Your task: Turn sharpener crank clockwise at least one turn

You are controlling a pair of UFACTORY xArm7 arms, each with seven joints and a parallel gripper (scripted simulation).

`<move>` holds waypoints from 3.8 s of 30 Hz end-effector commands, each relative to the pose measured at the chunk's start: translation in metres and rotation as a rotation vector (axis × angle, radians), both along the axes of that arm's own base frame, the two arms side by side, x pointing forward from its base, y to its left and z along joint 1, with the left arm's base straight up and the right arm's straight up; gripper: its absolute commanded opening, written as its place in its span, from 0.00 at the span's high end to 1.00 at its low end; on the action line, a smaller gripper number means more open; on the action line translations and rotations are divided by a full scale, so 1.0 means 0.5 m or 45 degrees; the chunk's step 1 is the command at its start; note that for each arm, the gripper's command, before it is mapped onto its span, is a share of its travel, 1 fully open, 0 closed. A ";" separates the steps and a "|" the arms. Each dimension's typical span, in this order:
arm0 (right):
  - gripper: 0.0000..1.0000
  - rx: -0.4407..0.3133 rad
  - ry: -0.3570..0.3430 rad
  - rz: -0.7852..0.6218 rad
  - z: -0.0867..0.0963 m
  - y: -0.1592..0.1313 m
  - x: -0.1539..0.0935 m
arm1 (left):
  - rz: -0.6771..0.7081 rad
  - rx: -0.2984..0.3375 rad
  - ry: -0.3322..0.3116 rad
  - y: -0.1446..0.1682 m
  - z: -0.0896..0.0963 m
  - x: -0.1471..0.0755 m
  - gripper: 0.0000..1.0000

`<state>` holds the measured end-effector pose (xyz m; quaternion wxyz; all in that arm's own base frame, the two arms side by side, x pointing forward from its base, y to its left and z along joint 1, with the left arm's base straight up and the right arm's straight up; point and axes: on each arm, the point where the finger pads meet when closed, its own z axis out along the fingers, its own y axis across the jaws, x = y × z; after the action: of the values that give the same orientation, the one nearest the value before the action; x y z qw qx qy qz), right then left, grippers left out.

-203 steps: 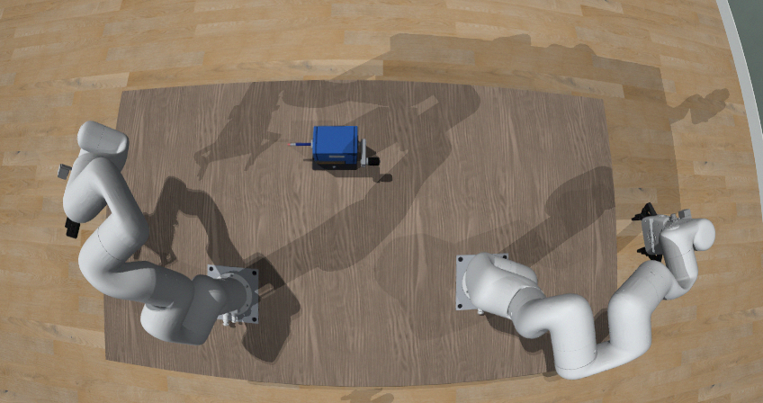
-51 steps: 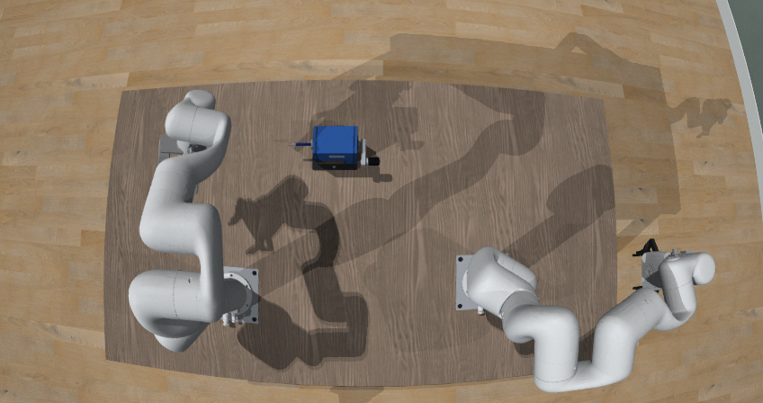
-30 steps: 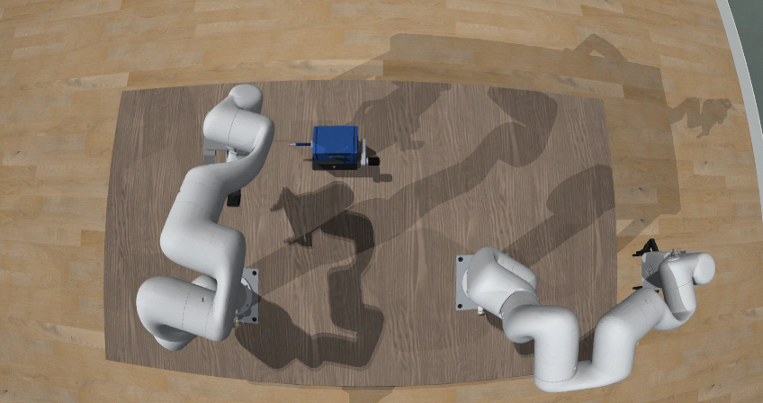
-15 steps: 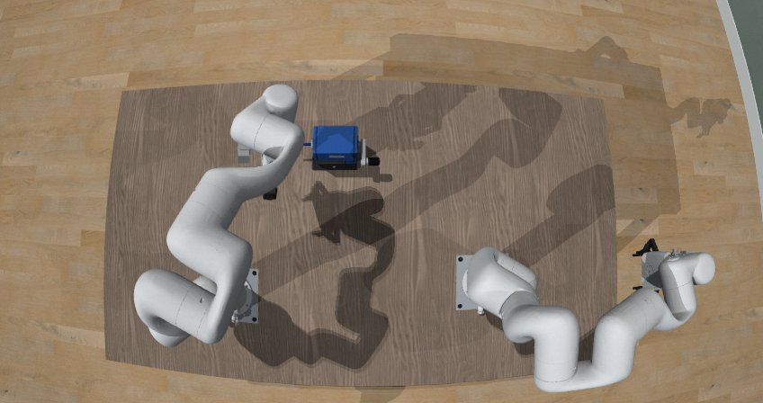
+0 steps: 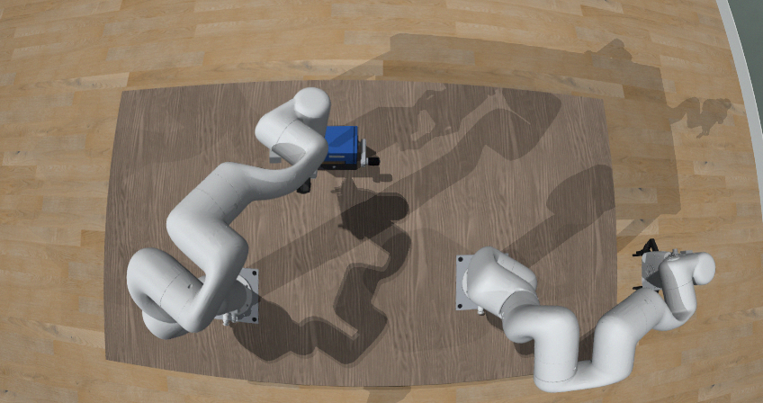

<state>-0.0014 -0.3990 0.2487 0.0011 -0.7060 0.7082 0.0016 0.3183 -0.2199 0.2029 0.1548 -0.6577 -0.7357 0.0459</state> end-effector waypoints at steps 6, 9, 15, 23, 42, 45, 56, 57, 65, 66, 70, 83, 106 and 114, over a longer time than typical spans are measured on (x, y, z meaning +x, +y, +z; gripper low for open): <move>0.00 -0.005 -0.001 0.000 0.003 -0.002 0.000 | -0.027 -0.044 -0.098 -0.104 -0.017 0.038 0.00; 0.00 -0.005 -0.001 0.000 0.003 -0.002 0.000 | -0.037 -0.062 -0.134 -0.137 -0.019 0.050 0.00; 0.00 -0.005 -0.001 0.000 0.003 -0.002 0.000 | -0.050 -0.092 -0.184 -0.190 -0.027 0.065 0.00; 0.00 -0.005 -0.001 0.000 0.003 -0.002 0.000 | -0.070 -0.133 -0.260 -0.264 -0.034 0.088 0.00; 0.00 -0.005 -0.001 0.000 0.003 -0.002 0.000 | -0.099 -0.196 -0.371 -0.376 -0.048 0.120 0.00; 0.00 -0.005 -0.001 0.000 0.003 -0.002 0.000 | -0.099 -0.196 -0.371 -0.376 -0.048 0.120 0.00; 0.00 -0.005 -0.001 0.000 0.003 -0.002 0.000 | -0.099 -0.196 -0.371 -0.376 -0.048 0.120 1.00; 0.00 -0.005 -0.001 0.000 0.003 -0.002 0.000 | -0.099 -0.196 -0.371 -0.376 -0.048 0.120 1.00; 0.00 -0.005 -0.001 0.000 0.003 -0.002 0.000 | -0.099 -0.196 -0.371 -0.376 -0.048 0.120 1.00; 0.00 -0.005 -0.001 0.000 0.003 -0.002 0.000 | -0.099 -0.196 -0.371 -0.376 -0.048 0.120 1.00; 0.00 -0.005 -0.001 0.000 0.003 -0.002 0.000 | -0.099 -0.196 -0.371 -0.376 -0.048 0.120 1.00; 0.00 -0.005 -0.001 0.000 0.003 -0.002 0.000 | -0.099 -0.196 -0.371 -0.376 -0.048 0.120 1.00; 0.00 -0.005 -0.001 0.000 0.003 -0.002 0.000 | 0.291 -0.126 -0.391 -0.375 -0.056 0.117 1.00; 0.00 -0.005 -0.001 0.000 0.003 -0.002 0.000 | 0.525 -0.083 -0.402 -0.375 -0.060 0.115 1.00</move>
<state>-0.0014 -0.3990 0.2487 0.0011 -0.7060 0.7082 0.0016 0.3760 -0.4062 0.1723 0.0057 -0.5583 -0.8296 0.0002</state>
